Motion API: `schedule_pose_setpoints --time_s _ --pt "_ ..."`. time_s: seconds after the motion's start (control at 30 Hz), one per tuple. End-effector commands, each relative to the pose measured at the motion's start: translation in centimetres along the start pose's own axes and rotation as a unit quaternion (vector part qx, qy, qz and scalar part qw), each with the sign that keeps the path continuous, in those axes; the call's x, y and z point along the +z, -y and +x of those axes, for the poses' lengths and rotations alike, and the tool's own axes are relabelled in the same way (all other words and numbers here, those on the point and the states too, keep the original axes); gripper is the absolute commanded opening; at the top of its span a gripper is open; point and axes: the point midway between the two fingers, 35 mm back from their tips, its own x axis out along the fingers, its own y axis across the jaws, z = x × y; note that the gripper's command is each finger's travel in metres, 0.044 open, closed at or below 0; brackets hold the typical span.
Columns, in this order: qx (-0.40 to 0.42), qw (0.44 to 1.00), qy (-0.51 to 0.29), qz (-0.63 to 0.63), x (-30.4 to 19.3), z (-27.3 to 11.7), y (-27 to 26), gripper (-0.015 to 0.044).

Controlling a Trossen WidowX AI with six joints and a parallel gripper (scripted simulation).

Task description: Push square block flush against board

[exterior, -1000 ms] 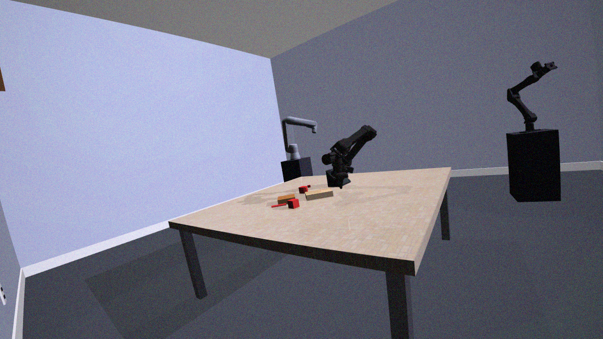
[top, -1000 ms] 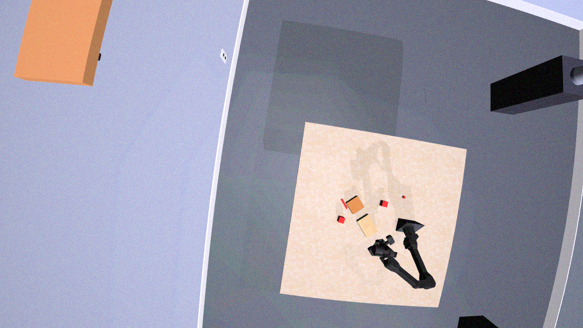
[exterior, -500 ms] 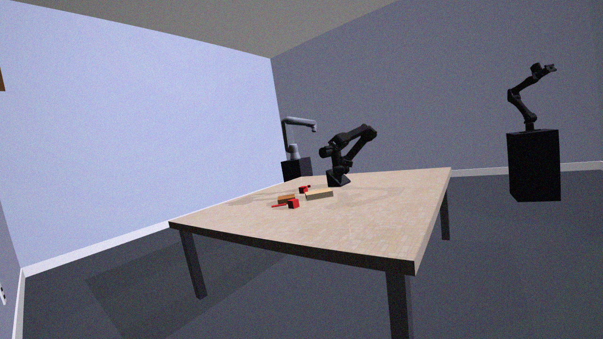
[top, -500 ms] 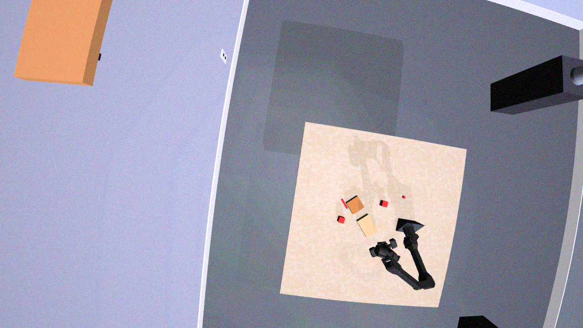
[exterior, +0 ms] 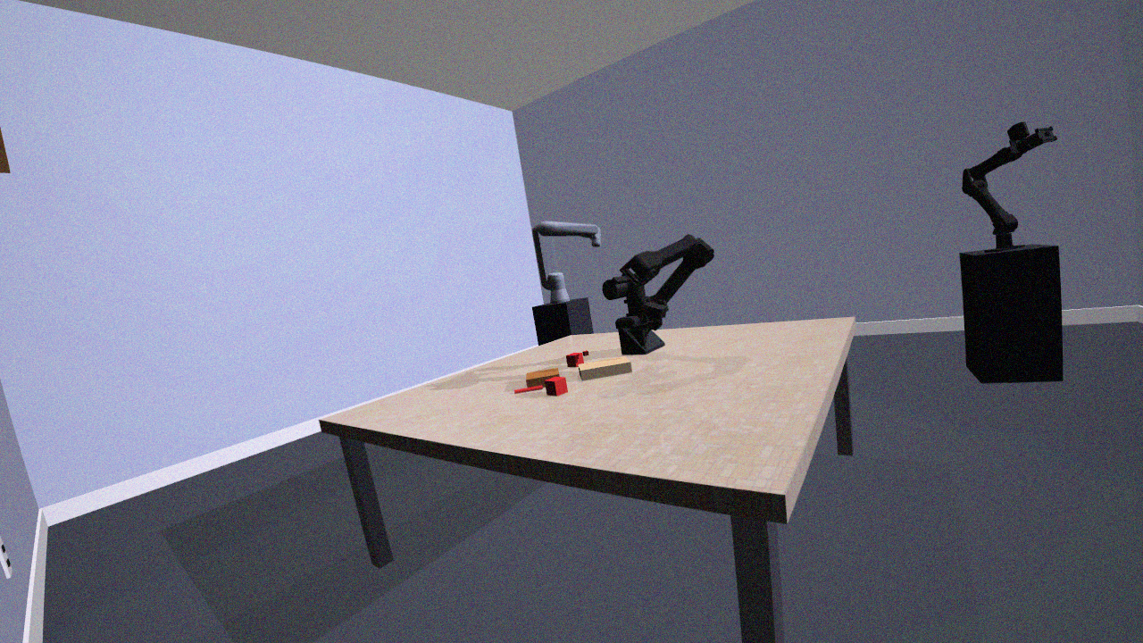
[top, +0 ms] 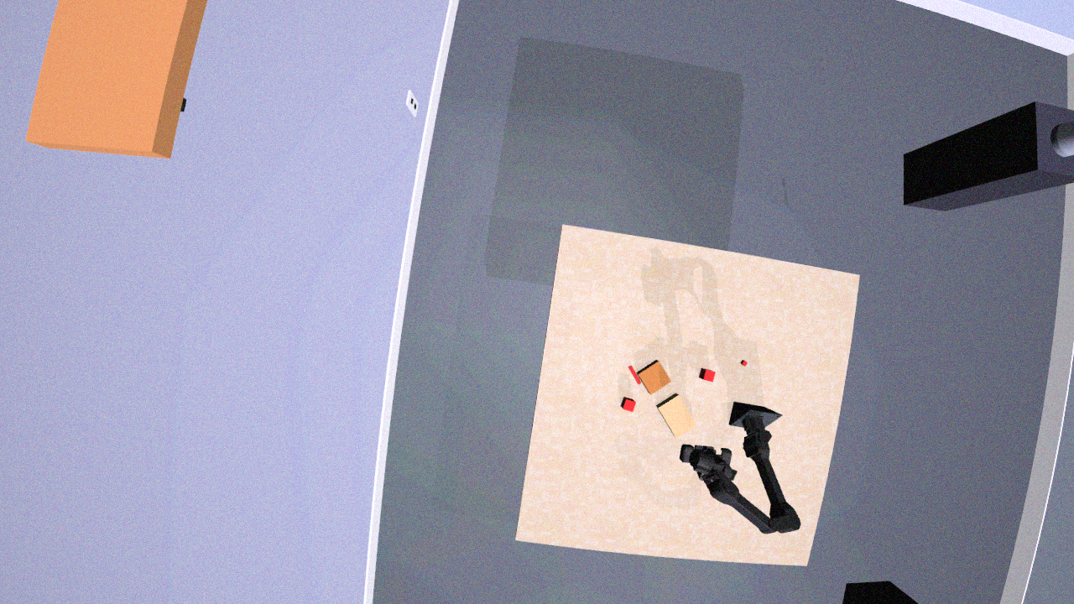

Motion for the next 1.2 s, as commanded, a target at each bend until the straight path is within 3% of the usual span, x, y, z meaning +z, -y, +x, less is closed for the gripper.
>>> schedule_pose_setpoints --time_s 0.0,0.4,0.83,1.03,1.17 --pt "-0.001 0.998 -0.002 0.066 -0.2 -0.01 0.13 0.0" --pt "-0.002 0.963 -0.003 0.271 -0.58 -0.01 0.34 0.0" --pt "-0.002 0.878 -0.003 0.479 -0.94 -0.02 0.54 0.0" --pt "-0.002 0.876 -0.003 0.482 -0.94 0.01 0.55 0.0" --pt "-0.003 0.847 -0.003 0.531 -1.06 0.44 0.64 0.0"
